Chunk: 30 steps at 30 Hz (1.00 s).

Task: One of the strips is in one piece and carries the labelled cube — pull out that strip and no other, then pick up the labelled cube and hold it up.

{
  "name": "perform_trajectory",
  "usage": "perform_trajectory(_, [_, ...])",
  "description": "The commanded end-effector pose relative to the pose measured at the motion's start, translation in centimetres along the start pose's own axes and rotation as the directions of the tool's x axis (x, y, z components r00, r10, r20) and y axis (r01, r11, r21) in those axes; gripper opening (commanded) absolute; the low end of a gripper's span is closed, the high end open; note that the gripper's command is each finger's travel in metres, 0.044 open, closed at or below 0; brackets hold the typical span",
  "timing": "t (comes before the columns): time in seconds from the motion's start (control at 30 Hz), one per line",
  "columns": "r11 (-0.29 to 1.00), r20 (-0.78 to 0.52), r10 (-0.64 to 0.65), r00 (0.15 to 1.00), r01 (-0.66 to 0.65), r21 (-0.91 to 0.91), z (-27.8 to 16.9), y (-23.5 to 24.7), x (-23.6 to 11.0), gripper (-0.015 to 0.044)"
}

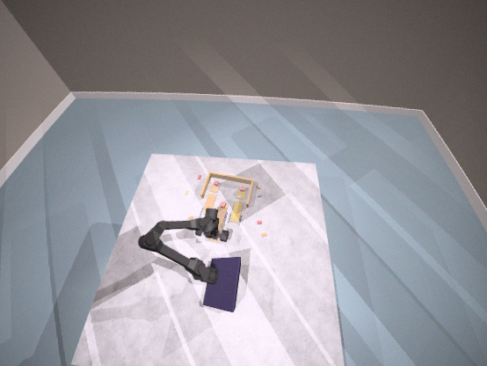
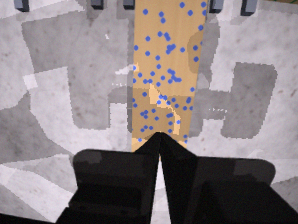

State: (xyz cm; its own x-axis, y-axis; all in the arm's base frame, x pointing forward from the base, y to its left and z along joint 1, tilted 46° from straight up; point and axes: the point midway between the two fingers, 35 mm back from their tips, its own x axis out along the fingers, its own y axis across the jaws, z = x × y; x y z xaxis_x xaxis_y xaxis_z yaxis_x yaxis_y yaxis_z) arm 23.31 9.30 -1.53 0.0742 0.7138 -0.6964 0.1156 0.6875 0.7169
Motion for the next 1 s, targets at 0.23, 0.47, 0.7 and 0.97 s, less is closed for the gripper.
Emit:
perform_trajectory(0.23, [1.0,-0.029,0.0,1.0,0.0,0.015,-2.6,-0.1,0.4,0.0])
perform_trajectory(0.47, [1.0,-0.029,0.0,1.0,0.0,0.016,-3.2,-0.1,0.4,0.0])
perform_trajectory(0.7, [1.0,-0.029,0.0,1.0,0.0,0.016,-3.2,-0.1,0.4,0.0])
perform_trajectory(0.97, [1.0,-0.029,0.0,1.0,0.0,0.016,-3.2,-0.1,0.4,0.0])
